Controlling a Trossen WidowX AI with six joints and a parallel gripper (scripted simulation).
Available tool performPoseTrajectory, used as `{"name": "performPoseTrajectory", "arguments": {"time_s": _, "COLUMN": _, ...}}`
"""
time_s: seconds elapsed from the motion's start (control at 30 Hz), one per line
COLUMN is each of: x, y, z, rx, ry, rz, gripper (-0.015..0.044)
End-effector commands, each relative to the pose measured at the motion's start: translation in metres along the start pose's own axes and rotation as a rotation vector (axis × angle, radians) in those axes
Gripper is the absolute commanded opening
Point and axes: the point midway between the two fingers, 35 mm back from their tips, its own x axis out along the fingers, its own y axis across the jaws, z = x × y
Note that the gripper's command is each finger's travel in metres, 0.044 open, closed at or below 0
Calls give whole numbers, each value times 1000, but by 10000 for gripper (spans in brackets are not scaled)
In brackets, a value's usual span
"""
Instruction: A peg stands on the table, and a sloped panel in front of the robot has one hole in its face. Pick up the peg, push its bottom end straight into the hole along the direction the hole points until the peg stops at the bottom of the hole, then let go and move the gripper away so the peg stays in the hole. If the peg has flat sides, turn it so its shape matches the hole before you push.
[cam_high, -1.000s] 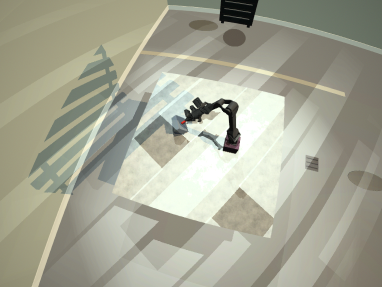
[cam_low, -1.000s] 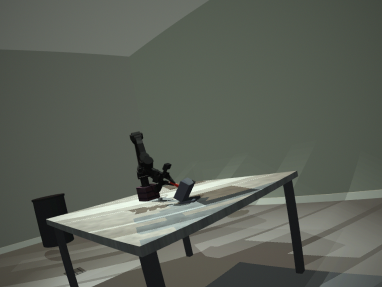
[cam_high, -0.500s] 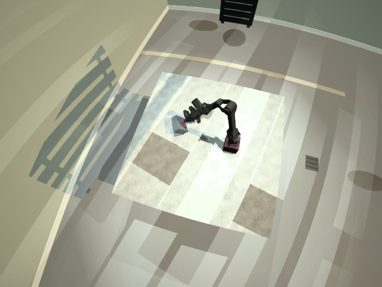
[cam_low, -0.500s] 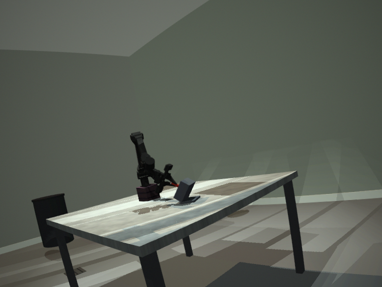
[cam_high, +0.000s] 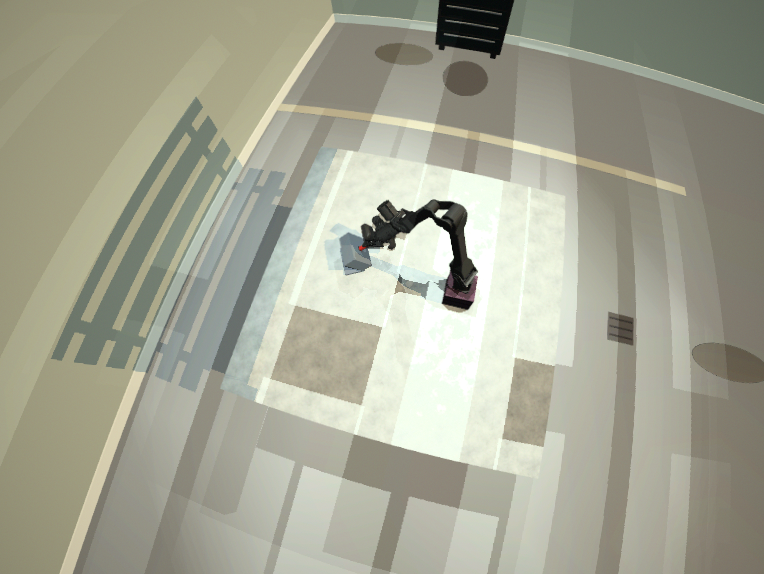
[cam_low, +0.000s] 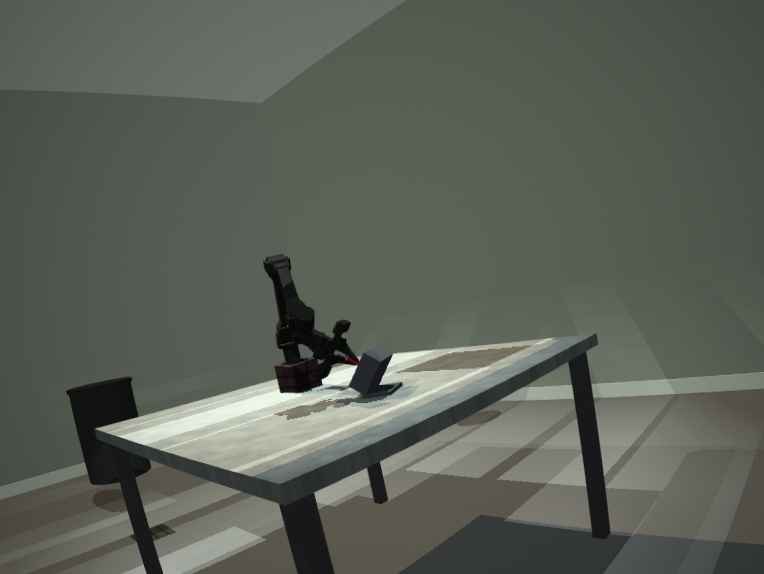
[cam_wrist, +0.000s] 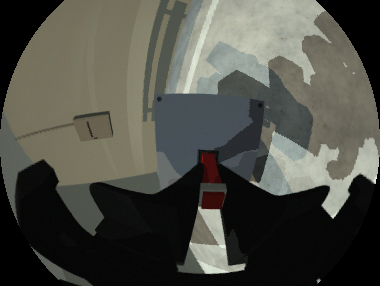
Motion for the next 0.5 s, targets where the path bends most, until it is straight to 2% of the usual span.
{"name": "performPoseTrajectory", "arguments": {"time_s": 0.0, "x": 2, "y": 0, "z": 1, "rx": 2, "ry": -4, "rz": -2, "gripper": 0}}
{"name": "performPoseTrajectory", "arguments": {"time_s": 0.47, "x": 3, "y": 0, "z": 0, "rx": 1, "ry": 1, "rz": -1, "gripper": 0}}
